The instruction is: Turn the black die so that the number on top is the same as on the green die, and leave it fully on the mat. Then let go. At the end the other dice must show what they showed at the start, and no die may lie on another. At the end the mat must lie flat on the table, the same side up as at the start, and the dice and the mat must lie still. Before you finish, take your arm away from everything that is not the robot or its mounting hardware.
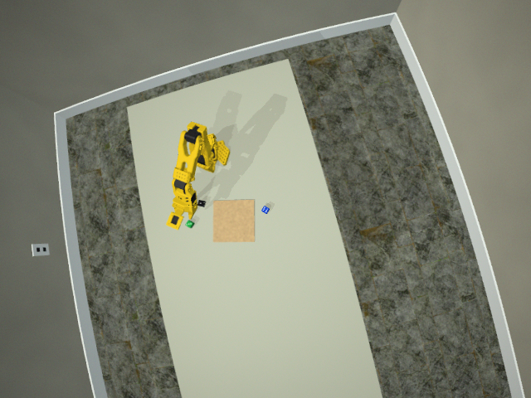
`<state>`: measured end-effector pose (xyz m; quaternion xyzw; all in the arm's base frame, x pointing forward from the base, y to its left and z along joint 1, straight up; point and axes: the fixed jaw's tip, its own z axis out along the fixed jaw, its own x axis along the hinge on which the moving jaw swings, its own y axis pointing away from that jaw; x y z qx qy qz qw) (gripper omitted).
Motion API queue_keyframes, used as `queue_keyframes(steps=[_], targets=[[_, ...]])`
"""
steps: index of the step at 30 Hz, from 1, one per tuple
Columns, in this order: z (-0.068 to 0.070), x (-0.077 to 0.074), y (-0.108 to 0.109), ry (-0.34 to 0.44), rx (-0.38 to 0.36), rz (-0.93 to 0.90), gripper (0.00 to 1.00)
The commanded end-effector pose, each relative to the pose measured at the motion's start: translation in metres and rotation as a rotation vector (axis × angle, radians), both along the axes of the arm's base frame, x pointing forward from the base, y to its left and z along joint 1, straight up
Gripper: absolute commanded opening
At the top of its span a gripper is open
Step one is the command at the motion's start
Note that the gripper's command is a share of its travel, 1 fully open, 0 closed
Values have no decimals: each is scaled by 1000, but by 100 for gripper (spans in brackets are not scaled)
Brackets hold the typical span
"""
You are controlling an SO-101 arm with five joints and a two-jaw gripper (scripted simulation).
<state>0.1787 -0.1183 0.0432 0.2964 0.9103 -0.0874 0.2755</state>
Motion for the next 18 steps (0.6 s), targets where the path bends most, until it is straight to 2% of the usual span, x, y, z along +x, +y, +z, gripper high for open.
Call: queue_keyframes(steps=[1,9,12,18], targets=[[14,3,-2,-48,-35,3,28],[23,-23,22,-49,-35,27,28],[23,-27,26,-49,-35,31,28],[16,-47,43,-49,-34,53,28]])
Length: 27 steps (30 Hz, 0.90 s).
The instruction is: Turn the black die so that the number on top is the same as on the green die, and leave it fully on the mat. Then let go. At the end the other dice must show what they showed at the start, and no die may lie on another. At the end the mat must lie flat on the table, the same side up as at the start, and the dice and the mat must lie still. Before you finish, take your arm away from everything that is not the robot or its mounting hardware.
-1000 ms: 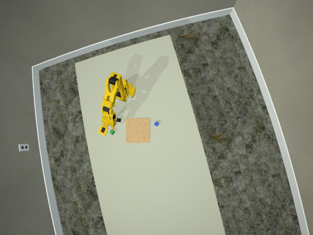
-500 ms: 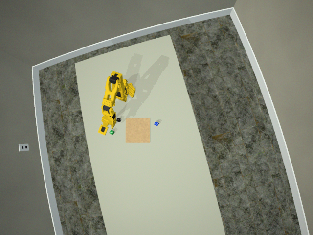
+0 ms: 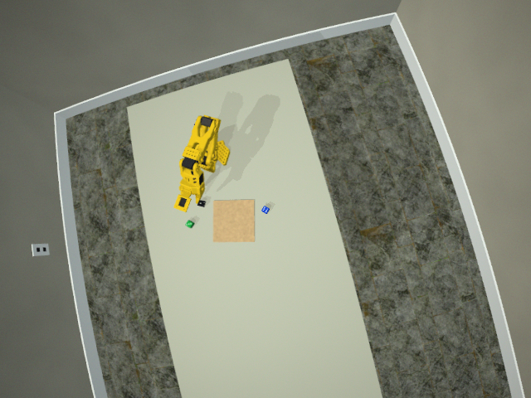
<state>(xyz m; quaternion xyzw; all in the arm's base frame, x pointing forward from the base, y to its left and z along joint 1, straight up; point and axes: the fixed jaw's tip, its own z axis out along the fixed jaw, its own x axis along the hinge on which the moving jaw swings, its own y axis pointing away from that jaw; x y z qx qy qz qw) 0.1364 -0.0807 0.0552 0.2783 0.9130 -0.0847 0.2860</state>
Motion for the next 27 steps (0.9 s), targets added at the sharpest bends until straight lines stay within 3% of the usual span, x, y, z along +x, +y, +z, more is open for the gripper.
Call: queue_keyframes(steps=[1,27], targets=[[3,-7,7,-33,-23,18,28],[-2,-12,12,-34,-22,26,28]])
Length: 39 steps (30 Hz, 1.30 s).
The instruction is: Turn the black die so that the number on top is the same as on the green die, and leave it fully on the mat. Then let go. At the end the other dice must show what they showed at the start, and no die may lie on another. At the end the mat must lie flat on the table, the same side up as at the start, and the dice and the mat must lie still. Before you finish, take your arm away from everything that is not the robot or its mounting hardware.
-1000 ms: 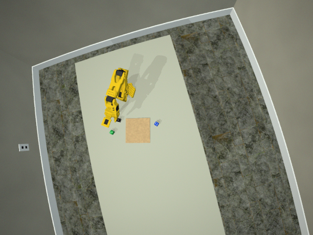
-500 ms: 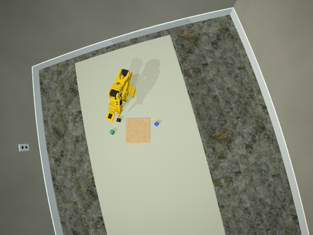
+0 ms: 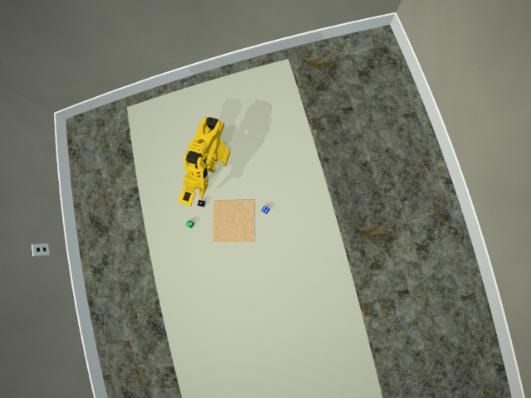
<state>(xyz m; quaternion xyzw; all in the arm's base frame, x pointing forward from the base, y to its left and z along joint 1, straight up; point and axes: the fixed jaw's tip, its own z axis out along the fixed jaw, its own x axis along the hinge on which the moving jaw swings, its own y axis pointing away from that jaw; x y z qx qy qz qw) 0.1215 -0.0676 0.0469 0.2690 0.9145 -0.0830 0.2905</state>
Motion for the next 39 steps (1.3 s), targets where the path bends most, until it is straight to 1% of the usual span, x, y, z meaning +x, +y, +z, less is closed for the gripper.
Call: queue_keyframes(steps=[1,2,39], targets=[[6,3,-1,-27,-18,6,28],[5,2,1,-12,-8,14,28],[5,2,1,-12,-8,14,28]])
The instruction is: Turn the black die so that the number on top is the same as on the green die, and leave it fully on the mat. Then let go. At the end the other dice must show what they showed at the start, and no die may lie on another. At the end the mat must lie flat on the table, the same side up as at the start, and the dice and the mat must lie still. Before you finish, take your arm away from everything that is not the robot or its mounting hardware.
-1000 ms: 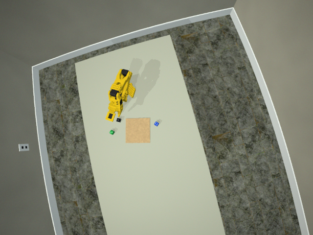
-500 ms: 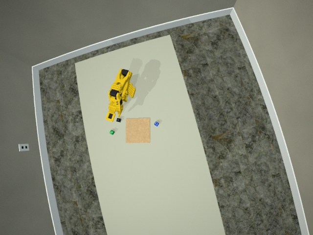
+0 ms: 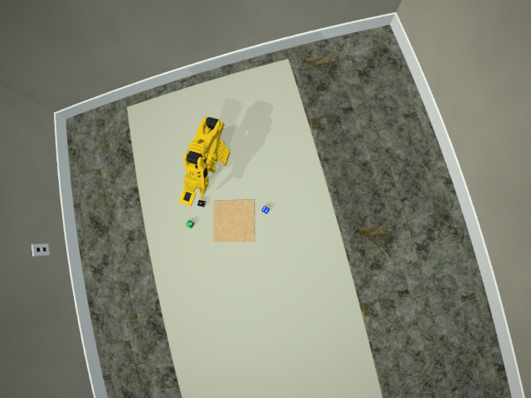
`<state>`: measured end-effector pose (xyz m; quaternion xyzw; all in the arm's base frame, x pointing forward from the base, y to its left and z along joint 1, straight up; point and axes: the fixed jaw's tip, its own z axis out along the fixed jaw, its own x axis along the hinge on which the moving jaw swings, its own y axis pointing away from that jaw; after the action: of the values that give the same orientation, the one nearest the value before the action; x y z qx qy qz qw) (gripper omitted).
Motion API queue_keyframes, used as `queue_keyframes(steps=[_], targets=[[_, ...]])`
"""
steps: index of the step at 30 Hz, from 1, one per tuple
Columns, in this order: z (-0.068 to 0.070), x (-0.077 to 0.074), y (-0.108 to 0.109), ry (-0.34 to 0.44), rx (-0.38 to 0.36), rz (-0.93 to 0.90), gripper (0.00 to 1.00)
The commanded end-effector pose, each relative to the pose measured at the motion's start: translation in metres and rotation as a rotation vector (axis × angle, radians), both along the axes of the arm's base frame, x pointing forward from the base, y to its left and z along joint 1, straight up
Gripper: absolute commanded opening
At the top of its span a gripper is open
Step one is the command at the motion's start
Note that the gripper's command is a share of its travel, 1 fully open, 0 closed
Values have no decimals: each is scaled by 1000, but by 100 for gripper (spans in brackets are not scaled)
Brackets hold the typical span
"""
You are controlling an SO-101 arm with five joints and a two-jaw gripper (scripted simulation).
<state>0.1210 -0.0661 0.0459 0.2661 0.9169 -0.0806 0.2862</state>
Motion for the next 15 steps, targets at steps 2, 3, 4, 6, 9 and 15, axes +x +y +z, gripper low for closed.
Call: queue_keyframes(steps=[2,3,4,6,9,15], targets=[[6,2,-1,-21,-14,6,28],[6,2,-1,-21,-14,6,28],[6,2,-1,-21,-14,6,28],[6,2,-1,-21,-14,6,28],[6,2,-1,-21,-14,6,28],[6,2,-1,-21,-14,6,28]])
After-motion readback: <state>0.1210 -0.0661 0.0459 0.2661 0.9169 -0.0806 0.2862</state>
